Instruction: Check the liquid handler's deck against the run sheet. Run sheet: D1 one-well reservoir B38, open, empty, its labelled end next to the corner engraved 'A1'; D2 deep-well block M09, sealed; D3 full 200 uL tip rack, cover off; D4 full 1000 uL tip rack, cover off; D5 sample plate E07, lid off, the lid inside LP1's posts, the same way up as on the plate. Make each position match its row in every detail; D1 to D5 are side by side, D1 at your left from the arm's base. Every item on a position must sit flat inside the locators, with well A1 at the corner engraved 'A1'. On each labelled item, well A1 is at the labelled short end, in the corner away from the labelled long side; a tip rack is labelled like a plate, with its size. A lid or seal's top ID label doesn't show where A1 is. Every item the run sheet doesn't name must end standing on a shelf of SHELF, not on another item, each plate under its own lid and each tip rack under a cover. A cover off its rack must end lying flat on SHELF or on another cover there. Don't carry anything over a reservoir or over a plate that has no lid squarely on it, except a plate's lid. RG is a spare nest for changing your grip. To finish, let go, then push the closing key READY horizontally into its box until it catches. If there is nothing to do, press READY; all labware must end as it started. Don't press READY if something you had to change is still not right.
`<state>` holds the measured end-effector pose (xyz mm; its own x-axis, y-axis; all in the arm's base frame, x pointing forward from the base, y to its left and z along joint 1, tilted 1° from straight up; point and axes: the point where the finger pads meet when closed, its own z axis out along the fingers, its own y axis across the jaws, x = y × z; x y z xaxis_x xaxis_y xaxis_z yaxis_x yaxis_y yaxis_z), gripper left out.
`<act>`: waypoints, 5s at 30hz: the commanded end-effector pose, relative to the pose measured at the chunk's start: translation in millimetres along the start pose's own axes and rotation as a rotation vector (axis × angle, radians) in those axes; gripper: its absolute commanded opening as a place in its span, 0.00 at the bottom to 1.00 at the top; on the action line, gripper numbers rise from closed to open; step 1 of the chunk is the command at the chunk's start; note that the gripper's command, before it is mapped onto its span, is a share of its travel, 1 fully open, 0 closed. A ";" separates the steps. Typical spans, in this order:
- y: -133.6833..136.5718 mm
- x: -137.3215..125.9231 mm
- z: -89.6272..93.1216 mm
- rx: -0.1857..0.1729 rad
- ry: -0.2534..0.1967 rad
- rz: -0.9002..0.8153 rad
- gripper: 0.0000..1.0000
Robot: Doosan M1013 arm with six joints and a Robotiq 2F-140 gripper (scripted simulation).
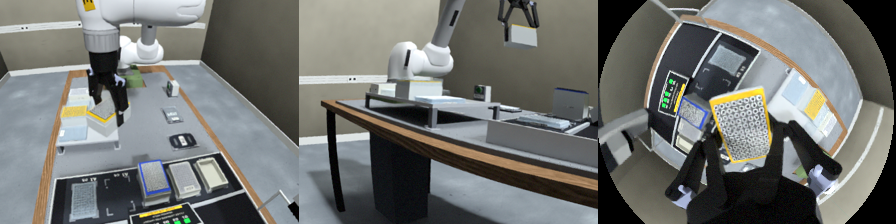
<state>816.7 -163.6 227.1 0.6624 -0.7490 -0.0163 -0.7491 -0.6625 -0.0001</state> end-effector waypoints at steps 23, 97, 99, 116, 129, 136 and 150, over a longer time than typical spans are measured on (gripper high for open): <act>2.7 1.7 -0.1 0.003 0.006 0.436 0.10; -71.0 -88.5 -0.8 0.006 0.003 0.813 0.10; -63.4 -95.0 -0.7 0.006 0.003 0.812 0.10; -8.0 -145.8 -0.3 0.006 0.003 0.812 0.10; 31.4 -184.3 0.0 0.006 0.003 0.812 0.10; 34.9 -188.6 0.0 0.006 0.003 0.813 0.10; 71.6 -145.4 -0.6 0.006 0.005 0.811 0.10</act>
<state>663.1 -82.5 229.2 -0.0864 -0.9962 -0.0103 -0.9962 0.0863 0.0125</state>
